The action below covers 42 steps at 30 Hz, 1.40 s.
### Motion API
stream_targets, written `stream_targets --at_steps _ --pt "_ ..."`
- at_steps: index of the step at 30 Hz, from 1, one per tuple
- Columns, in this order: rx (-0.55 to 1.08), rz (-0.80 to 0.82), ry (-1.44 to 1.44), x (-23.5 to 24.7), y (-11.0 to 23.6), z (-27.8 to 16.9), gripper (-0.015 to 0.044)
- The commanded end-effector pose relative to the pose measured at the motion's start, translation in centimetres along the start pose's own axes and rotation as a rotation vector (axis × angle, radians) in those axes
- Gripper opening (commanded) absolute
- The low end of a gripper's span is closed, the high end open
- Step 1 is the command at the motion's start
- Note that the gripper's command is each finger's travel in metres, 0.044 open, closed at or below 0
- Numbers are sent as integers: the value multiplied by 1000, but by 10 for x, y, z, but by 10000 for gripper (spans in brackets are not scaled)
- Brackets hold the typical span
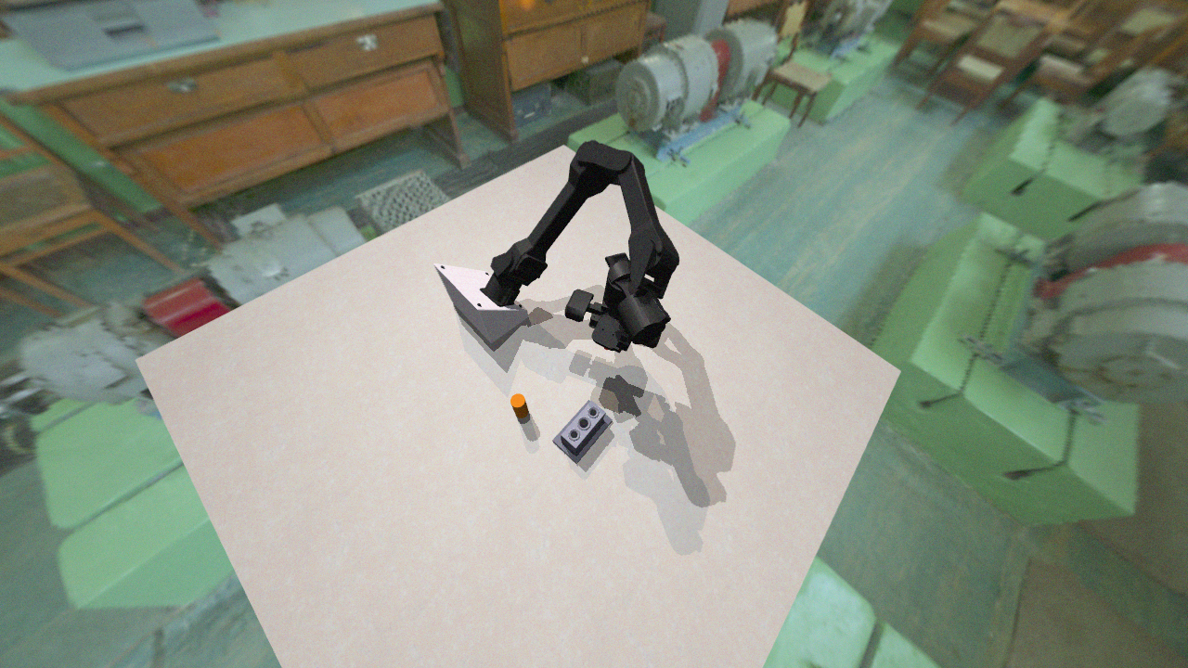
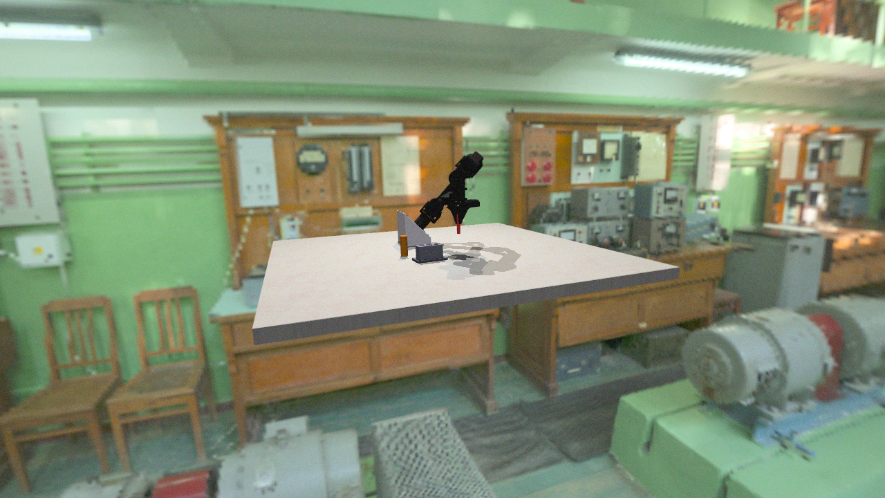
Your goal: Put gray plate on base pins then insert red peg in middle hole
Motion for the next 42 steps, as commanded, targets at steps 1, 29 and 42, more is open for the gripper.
stream_targets --at_steps 1,29,42 --pt "-1 -3 -1 7 1 15 0" --pt "-2 -3 0 38 4 95 0" --pt "0 -3 1 43 1 135 0"
Point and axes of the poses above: the point midway between the two fingers, 35 mm back from their tips, its own y axis back along the fingers, its own x axis across the jaws, z = x × y, the point moved 2 cm from there along y, back along the fingers, and after that the axes turned 10 degrees about -y, right-handed, at the moved point
